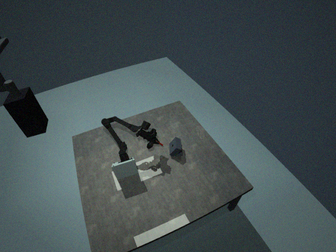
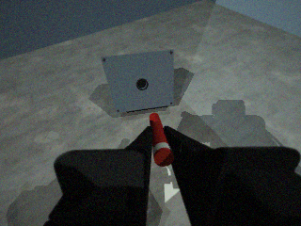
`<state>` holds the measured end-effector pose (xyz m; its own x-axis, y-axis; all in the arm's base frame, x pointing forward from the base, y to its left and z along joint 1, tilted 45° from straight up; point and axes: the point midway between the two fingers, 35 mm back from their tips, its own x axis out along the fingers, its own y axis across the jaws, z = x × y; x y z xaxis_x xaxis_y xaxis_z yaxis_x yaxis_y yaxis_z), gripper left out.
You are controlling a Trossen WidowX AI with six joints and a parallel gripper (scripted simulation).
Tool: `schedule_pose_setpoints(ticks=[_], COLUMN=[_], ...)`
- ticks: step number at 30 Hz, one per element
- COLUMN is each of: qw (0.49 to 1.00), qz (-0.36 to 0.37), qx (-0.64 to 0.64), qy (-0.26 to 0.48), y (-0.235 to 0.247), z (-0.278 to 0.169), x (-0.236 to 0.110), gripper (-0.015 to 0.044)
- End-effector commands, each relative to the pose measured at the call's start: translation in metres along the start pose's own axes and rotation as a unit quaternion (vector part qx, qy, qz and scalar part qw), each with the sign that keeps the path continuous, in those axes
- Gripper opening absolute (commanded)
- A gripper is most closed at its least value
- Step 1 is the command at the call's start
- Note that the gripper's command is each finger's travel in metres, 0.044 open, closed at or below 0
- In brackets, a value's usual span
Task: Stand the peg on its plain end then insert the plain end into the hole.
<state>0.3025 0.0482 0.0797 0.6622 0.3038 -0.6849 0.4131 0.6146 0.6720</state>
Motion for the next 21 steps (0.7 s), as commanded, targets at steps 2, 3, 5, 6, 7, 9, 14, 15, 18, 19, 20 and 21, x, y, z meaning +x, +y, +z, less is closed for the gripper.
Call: schedule_pose_setpoints(ticks=[2, 3, 5, 6, 7, 9, 14, 15, 18, 19, 20, 21], qw=[1.000, 1.000, 1.000, 1.000, 1.000, 1.000, 1.000, 0.999, 0.999, 0.999, 0.999, 0.999], qz=[0.001, 0.002, 0.003, 0.004, 0.004, 0.006, 0.009, 0.010, 0.012, 0.013, 0.013, 0.014], qx=[0.007, 0.008, 0.010, 0.011, 0.012, 0.014, 0.019, 0.020, 0.023, 0.024, 0.025, 0.026], qy=[-0.007, -0.008, -0.011, -0.012, -0.013, -0.016, -0.022, -0.024, -0.028, -0.029, -0.030, -0.031], y=[0.000, 0.000, 0.001, 0.001, 0.001, 0.002, 0.003, 0.004, 0.004, 0.005, 0.005, 0.005], z=[0.002, 0.003, 0.004, 0.005, 0.005, 0.006, 0.009, 0.010, 0.011, 0.012, 0.012, 0.013], x=[0.005, 0.006, 0.007, 0.008, 0.009, 0.011, 0.016, 0.016, 0.019, 0.020, 0.021, 0.022], gripper=[0.0000, 0.0000, 0.0000, 0.0000, 0.0000, 0.0000, 0.0000, 0.0000, 0.0000, 0.0000, 0.0000, 0.0000])
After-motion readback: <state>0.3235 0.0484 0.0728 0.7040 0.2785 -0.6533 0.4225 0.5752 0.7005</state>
